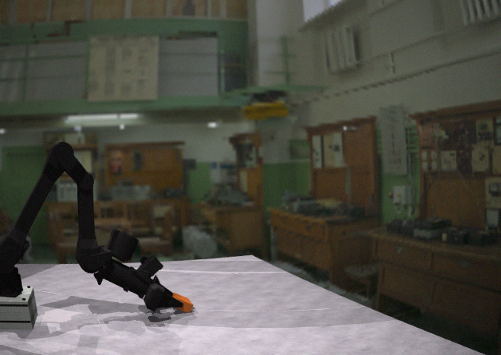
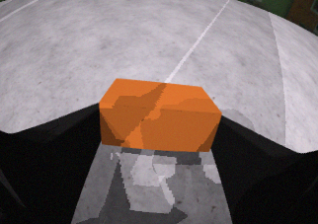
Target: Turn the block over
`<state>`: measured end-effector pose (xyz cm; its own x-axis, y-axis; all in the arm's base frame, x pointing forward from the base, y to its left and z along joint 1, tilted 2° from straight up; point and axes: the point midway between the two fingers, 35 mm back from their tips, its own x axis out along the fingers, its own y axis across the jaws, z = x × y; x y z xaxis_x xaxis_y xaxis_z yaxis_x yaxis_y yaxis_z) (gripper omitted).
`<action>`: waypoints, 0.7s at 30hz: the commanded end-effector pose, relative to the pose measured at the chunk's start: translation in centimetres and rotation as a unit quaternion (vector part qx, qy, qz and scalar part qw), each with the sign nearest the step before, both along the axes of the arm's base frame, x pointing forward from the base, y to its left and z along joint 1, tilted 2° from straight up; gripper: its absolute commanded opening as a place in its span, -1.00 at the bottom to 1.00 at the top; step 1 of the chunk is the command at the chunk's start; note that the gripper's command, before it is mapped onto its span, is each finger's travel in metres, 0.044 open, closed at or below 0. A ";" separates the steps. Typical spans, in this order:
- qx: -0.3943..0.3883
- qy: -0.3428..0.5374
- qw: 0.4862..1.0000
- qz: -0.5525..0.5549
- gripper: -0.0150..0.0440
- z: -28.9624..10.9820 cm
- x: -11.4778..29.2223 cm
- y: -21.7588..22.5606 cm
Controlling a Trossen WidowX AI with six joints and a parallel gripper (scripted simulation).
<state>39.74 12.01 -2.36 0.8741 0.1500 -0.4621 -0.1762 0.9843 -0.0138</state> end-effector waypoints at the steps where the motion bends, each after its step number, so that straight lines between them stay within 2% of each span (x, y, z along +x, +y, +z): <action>1: -0.003 -0.017 1.000 0.000 -0.49 -0.7 -0.9 -0.4; 12: 0.006 -0.072 0.997 0.000 -0.49 -0.1 -1.9 -0.8; 21: 0.007 -0.074 0.997 0.000 -0.49 0.0 -1.9 -0.8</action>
<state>37.86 11.25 -2.40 0.9312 0.1579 -0.3284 -0.1738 0.9846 -0.0193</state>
